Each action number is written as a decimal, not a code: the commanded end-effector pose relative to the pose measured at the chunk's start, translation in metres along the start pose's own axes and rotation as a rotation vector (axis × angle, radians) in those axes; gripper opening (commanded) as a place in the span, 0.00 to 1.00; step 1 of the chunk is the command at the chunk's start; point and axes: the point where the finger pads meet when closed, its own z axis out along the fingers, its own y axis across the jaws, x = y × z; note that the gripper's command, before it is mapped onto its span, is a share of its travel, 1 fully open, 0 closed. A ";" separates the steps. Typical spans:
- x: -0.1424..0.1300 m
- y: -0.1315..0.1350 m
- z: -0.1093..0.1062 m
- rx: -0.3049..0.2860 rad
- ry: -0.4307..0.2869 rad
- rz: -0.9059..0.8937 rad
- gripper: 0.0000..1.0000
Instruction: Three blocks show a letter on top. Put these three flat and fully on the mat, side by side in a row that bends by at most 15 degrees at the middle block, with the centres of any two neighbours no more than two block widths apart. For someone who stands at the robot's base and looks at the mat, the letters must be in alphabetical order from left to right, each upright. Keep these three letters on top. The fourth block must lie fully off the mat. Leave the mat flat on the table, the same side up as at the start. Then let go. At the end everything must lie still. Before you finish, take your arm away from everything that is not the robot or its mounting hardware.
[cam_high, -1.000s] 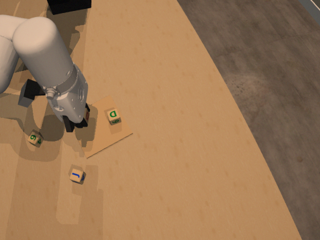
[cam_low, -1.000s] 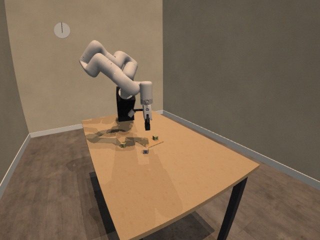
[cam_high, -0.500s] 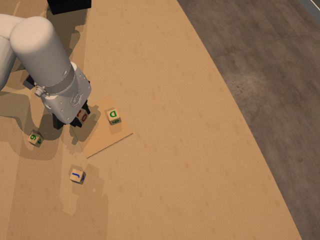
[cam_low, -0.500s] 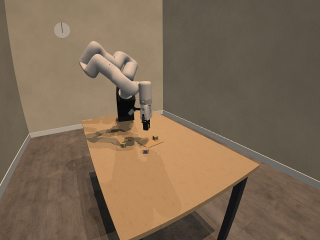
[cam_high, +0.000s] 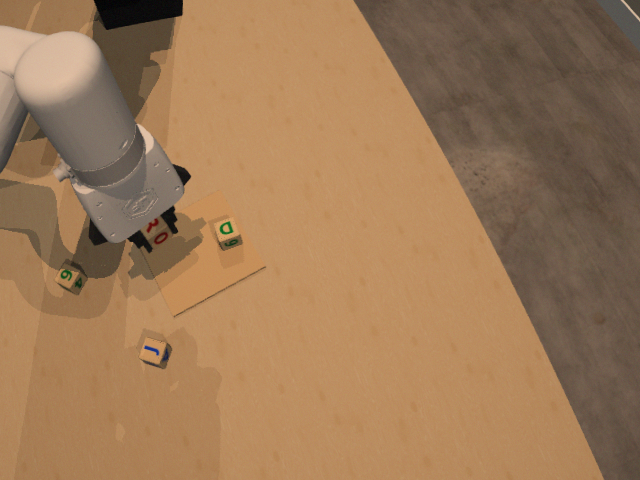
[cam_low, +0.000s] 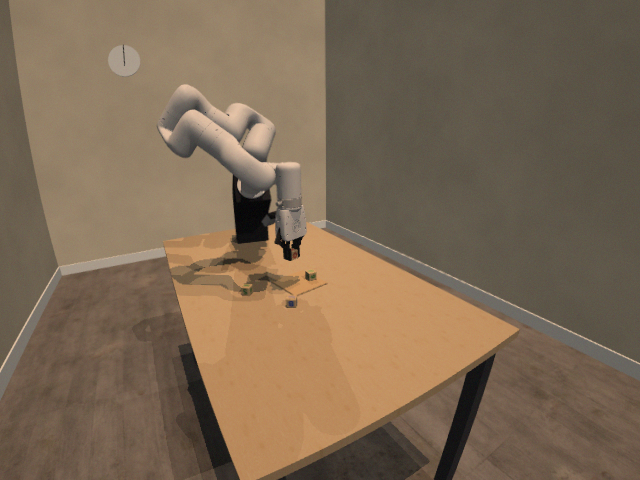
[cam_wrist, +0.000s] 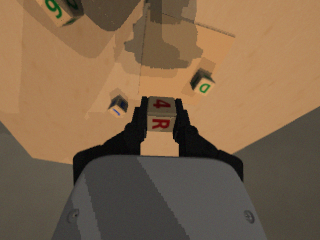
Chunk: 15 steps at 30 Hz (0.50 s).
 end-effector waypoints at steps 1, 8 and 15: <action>0.000 -0.001 0.000 0.009 -0.004 0.080 0.27; 0.003 -0.002 -0.001 0.009 -0.006 0.318 0.27; 0.005 -0.003 -0.001 0.008 -0.006 0.523 0.27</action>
